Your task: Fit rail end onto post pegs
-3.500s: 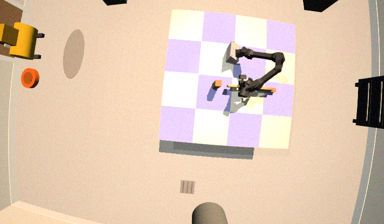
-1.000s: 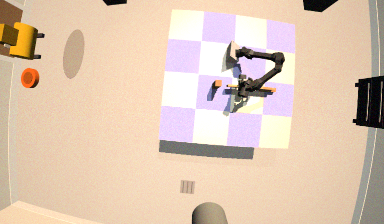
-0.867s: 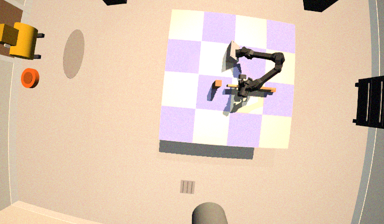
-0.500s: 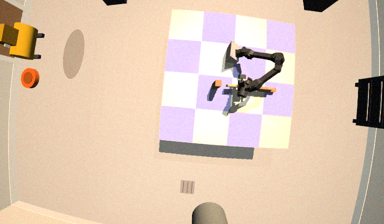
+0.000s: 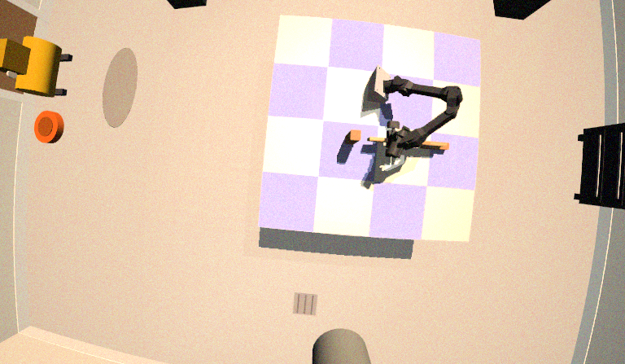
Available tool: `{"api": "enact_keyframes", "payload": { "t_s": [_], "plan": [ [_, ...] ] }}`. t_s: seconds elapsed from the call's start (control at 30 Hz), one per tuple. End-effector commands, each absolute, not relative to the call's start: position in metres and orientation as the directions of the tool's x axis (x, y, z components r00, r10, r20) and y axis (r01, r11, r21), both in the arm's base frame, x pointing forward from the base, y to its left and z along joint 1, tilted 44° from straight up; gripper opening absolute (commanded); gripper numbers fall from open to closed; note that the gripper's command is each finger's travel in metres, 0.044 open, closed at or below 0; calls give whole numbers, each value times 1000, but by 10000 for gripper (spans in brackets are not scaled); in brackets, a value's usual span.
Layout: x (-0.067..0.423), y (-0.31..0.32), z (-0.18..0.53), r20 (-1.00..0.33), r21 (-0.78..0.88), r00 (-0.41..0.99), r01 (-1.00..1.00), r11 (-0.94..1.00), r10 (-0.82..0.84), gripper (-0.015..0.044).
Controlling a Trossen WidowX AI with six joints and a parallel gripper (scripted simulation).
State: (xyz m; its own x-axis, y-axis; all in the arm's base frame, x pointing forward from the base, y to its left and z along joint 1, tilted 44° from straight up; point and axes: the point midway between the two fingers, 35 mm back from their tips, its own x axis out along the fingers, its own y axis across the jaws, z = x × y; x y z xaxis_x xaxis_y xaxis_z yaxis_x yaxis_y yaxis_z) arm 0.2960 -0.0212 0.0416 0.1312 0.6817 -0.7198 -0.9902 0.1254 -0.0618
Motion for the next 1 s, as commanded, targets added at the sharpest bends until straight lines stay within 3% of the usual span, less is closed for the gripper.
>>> {"api": "enact_keyframes", "payload": {
  "t_s": [0.0,0.97],
  "plan": [
    [298,-25,42,-720,-72,144,-988,133,679,0],
    [297,-32,36,-720,-72,144,-988,133,679,0]
  ]
}}
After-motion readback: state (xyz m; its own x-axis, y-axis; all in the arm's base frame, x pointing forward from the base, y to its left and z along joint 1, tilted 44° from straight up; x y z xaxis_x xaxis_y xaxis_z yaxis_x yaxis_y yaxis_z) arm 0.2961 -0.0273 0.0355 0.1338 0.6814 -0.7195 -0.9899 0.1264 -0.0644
